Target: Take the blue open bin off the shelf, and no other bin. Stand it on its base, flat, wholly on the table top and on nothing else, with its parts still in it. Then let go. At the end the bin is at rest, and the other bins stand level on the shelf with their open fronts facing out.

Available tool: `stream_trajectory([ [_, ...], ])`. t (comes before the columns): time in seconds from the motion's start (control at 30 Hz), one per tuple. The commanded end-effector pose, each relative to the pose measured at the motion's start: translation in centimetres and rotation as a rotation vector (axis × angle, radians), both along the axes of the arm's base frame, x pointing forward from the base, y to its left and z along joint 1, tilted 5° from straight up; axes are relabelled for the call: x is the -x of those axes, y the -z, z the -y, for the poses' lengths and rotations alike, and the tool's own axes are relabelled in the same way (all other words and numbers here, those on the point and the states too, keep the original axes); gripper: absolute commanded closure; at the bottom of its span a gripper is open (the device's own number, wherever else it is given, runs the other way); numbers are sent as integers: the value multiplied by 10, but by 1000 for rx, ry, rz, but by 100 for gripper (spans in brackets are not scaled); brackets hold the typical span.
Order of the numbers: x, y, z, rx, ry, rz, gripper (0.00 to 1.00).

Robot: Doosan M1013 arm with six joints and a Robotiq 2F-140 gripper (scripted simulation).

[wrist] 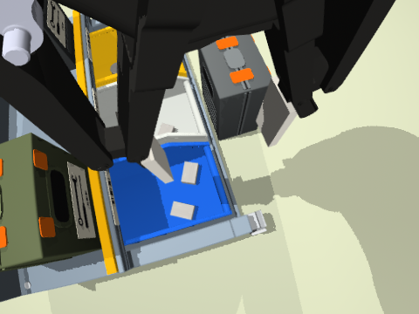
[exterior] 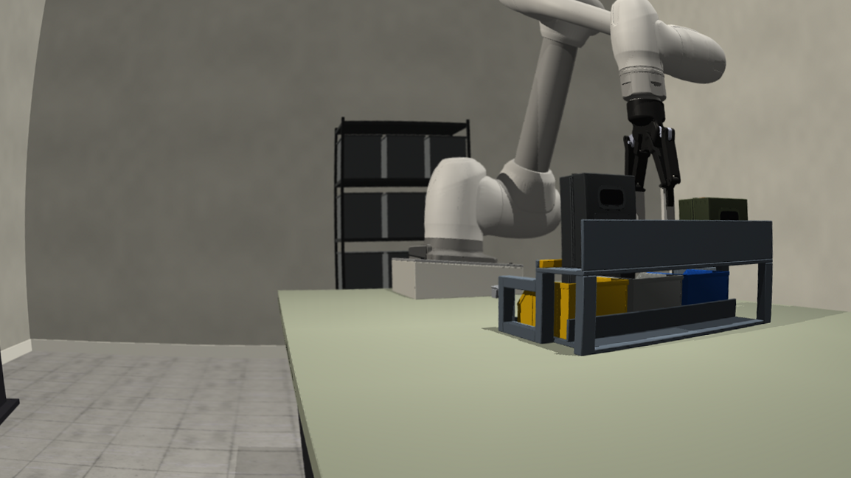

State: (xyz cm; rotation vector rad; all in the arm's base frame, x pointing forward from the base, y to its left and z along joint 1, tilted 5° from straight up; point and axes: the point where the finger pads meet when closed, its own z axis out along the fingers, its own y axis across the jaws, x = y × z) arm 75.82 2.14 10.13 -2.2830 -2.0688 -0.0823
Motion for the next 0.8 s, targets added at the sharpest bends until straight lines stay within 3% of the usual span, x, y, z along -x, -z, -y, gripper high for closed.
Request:
stream_trajectory([
  [0.0, 0, 7, -1, -1, 42, -2, 43],
  [0.27, 0, 7, -1, -1, 42, -2, 43],
  [0.43, 0, 52, -5, -1, 42, -2, 43],
  [0.77, 0, 52, -5, -1, 42, -2, 43],
])
